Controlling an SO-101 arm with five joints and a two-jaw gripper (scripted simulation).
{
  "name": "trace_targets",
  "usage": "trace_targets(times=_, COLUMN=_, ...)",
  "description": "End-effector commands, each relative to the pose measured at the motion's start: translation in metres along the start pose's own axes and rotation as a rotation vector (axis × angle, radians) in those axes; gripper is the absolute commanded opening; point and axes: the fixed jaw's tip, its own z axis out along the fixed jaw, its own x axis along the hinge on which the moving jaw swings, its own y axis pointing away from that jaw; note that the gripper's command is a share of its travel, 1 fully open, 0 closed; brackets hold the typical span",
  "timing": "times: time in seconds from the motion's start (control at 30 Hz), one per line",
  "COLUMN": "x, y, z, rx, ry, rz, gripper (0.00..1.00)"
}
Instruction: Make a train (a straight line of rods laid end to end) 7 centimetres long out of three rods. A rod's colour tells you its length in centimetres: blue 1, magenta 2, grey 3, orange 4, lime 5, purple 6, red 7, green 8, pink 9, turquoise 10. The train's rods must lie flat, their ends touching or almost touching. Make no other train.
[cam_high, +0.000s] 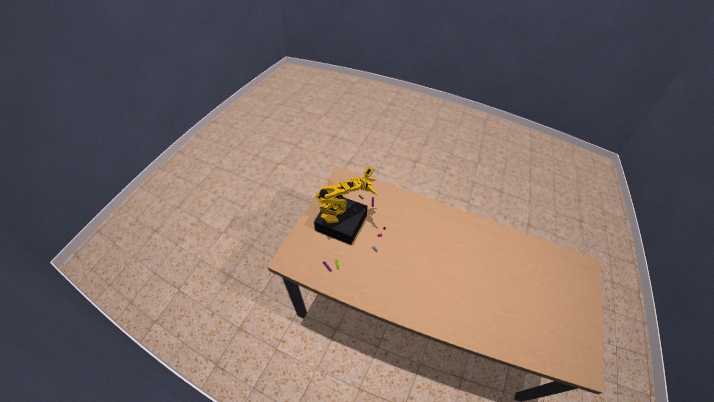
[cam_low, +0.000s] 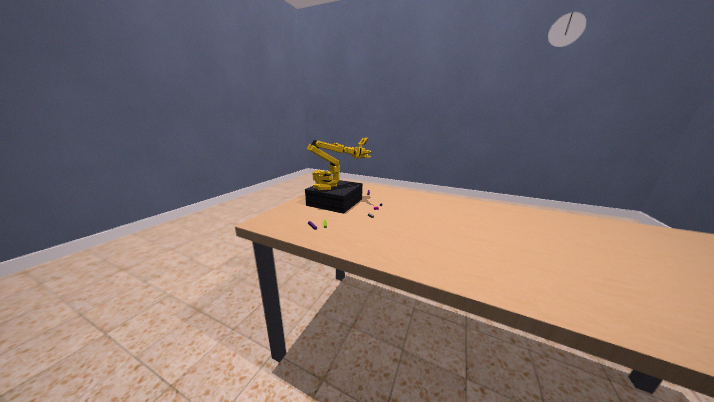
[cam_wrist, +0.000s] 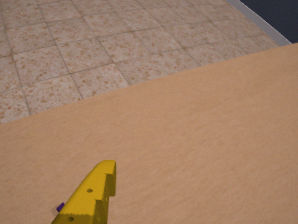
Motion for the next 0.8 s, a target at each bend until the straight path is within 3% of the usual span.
trace_targets(times=0.0, x=-0.0005, y=-0.0001, z=-0.0003, rx=0.0, ry=-0.002, rz=0.001, gripper=1.0)
trace_targets(times=0.53, x=-0.0005, y=-0.0001, z=-0.0003, rx=0.0, ry=-0.002, rz=0.001, gripper=1.0)
trace_targets(times=0.77, x=0.0025, y=-0.0083, z=0.0016, rx=0.023, ry=0.05, rz=-0.053, gripper=1.0)
